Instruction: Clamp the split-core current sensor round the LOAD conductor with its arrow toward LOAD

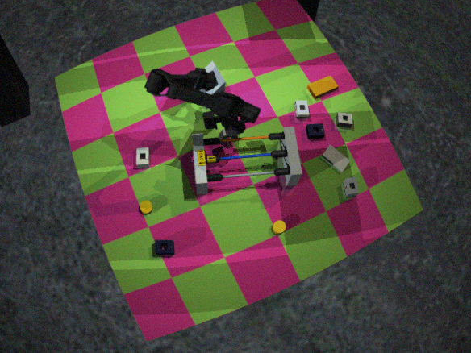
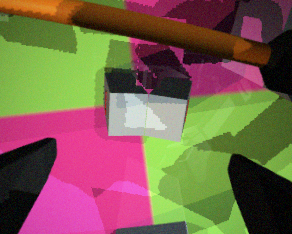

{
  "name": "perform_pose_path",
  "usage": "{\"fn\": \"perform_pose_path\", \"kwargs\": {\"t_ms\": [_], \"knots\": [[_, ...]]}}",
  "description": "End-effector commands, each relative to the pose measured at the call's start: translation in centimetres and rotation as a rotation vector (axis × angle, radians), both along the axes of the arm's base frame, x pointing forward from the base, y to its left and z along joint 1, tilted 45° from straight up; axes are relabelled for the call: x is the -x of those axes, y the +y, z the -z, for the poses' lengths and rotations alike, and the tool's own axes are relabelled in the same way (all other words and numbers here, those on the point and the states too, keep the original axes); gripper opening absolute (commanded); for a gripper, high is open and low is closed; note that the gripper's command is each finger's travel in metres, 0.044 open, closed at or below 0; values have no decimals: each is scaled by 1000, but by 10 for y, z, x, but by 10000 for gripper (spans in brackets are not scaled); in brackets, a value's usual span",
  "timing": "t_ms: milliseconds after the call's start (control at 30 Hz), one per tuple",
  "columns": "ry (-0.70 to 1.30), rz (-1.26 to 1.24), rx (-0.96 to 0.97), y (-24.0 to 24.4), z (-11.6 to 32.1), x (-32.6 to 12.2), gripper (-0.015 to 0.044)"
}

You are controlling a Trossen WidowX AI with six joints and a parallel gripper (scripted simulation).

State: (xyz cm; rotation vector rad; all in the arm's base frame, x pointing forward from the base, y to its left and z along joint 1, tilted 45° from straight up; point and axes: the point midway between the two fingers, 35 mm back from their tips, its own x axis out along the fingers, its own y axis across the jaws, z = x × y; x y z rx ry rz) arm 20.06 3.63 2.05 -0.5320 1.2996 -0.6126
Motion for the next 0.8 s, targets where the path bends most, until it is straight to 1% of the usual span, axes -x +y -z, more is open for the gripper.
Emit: {"fn": "perform_pose_path", "kwargs": {"t_ms": [0, 733, 767], "knots": [[2, -5, 5, -6, 6, -1, 440], [1, -4, 10, -30, 28, -5, 440], [-1, 1, 4, -27, 26, -5, 414]]}}
